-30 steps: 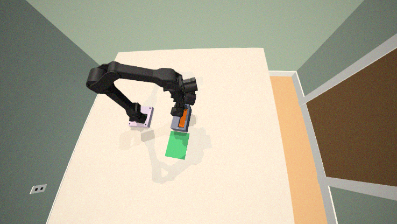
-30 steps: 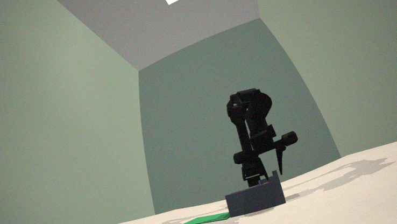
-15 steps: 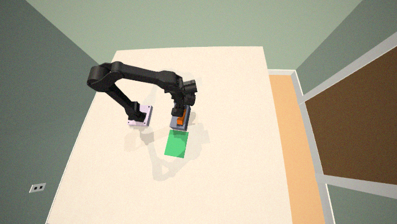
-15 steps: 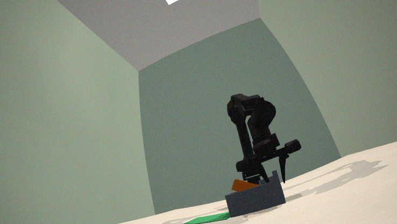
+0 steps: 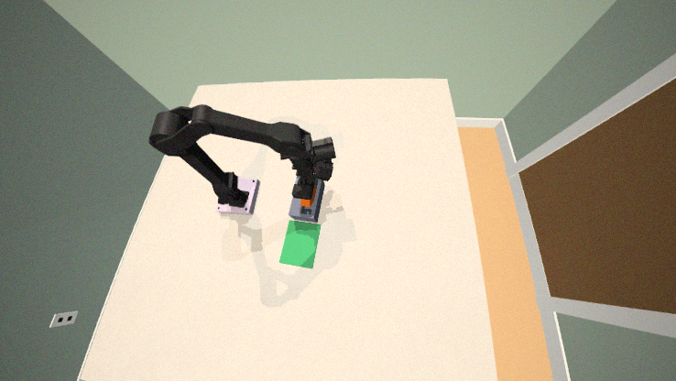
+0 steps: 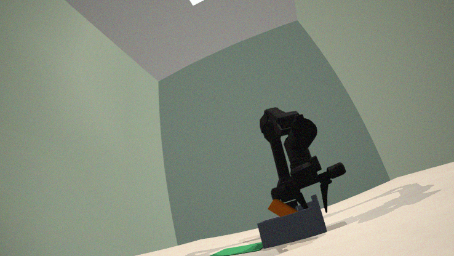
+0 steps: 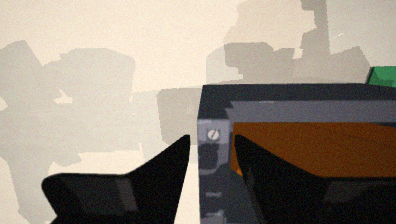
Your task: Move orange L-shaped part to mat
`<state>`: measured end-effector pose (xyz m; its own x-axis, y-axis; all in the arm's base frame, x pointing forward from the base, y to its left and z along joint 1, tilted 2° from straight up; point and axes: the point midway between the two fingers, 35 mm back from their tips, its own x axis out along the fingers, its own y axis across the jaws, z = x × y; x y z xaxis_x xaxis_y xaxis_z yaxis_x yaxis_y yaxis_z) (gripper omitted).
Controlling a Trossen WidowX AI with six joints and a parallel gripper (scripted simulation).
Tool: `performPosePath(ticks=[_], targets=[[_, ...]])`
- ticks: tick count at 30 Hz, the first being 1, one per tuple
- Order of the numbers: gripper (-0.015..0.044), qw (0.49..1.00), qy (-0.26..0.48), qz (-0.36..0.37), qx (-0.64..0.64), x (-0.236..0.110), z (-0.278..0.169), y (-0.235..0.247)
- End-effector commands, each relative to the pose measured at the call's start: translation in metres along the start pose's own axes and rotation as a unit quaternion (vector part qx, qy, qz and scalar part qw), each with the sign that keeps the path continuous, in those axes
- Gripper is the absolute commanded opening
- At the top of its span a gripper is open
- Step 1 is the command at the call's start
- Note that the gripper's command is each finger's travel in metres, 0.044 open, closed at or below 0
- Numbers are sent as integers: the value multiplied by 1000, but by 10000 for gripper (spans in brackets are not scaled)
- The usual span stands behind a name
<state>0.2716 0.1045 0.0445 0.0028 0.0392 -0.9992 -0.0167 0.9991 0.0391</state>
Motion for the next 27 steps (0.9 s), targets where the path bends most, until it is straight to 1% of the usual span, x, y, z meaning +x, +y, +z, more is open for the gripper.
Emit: performPosePath(ticks=[1,12,18,23,25,27], targets=[[180,1000,2,-2,3,2,-1,-1],[180,1000,0,0,0,0,0,0],[180,1000,2,-2,2,-11,-1,10],[180,1000,2,-2,3,-12,-1,11],[180,1000,2,-2,3,-19,0,10],[180,1000,2,-2,3,-34,2,9]])
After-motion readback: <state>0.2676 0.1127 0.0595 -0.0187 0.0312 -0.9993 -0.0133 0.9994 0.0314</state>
